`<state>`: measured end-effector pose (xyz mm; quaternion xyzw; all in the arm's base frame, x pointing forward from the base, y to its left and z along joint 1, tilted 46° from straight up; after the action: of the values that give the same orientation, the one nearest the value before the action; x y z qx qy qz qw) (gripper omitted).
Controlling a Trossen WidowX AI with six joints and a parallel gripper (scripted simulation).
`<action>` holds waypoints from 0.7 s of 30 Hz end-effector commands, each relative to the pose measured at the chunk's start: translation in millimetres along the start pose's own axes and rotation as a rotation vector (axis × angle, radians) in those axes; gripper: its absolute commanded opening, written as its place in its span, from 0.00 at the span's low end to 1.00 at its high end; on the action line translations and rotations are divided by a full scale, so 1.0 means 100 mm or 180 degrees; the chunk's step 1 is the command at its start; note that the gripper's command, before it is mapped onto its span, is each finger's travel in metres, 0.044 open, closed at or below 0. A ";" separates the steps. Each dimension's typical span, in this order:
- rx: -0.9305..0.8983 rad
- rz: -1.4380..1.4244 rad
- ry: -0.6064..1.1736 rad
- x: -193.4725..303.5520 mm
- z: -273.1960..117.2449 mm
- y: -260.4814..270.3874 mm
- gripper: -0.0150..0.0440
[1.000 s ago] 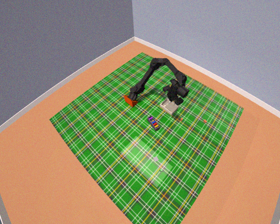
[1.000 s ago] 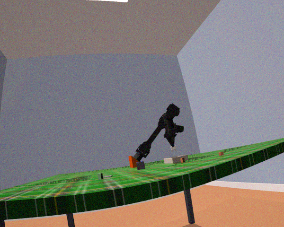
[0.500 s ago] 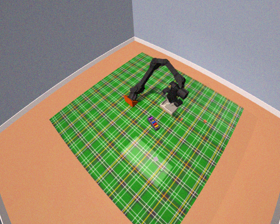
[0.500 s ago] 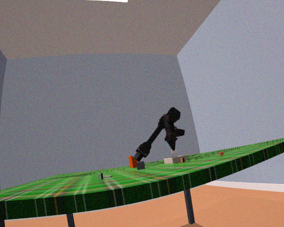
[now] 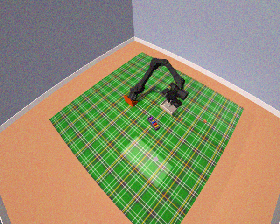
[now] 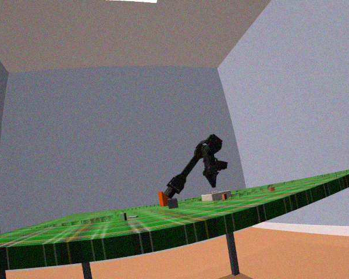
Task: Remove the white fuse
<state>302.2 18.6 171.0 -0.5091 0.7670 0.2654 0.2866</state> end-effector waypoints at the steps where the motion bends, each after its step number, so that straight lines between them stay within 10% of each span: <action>1: -0.0002 -0.0005 0.0001 0.00 0.00 0.00 0.61; 6: -0.0002 -0.0004 0.0001 0.00 -0.02 0.00 0.81; 21: 0.0009 0.0017 -0.0025 -0.02 -0.37 0.02 0.81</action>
<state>294.8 -5.5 198.4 -0.5057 0.7675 0.2672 0.2895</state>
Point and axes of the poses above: the point midway between the two fingers, 35 mm back from their tips, its own z axis out along the fingers, its own y axis across the jaws, x = y × z, the point moved 1 cm from there along -z, back along the fingers, and after that the axes turned 4 degrees about -z, right-handed, at the moved point
